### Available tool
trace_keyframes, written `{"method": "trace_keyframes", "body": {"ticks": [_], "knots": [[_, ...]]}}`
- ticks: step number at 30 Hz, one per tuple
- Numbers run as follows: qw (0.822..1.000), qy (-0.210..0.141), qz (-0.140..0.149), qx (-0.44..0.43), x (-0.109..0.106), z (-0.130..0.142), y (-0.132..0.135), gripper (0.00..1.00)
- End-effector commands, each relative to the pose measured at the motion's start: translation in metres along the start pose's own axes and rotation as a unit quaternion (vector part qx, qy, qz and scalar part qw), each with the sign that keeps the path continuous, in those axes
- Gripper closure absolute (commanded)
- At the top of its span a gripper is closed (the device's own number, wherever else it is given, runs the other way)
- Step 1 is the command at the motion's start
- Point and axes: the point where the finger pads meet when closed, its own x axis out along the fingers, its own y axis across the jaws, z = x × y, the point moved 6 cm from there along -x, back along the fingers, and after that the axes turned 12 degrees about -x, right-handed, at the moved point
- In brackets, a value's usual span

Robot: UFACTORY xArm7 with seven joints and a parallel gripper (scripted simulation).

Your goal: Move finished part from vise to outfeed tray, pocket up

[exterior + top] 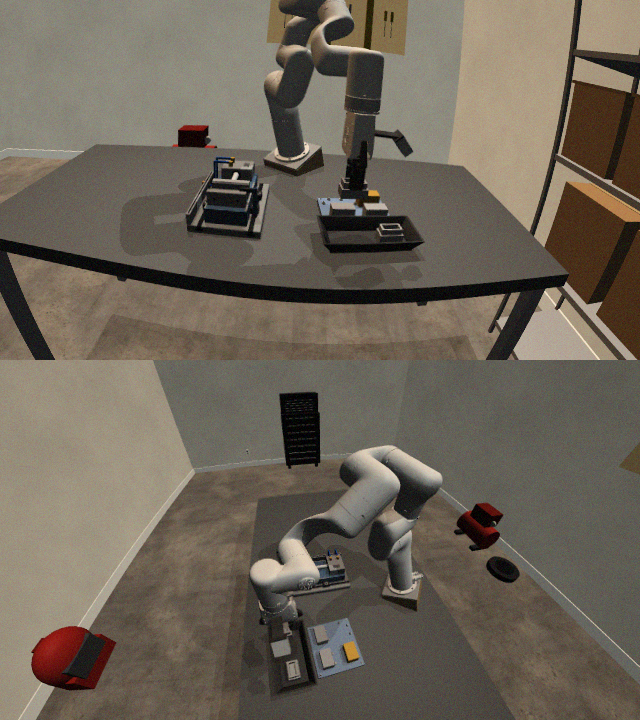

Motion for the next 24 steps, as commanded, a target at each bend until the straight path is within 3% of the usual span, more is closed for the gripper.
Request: {"method": "trace_keyframes", "body": {"ticks": [1, 24], "knots": [[1.000, -0.001, 0.000, 0.002, -0.0010, 0.0000, 0.0036, 1.00], [1.000, -0.001, 0.000, 0.002, 0.0012, -0.0001, 0.0036, 1.00]]}}
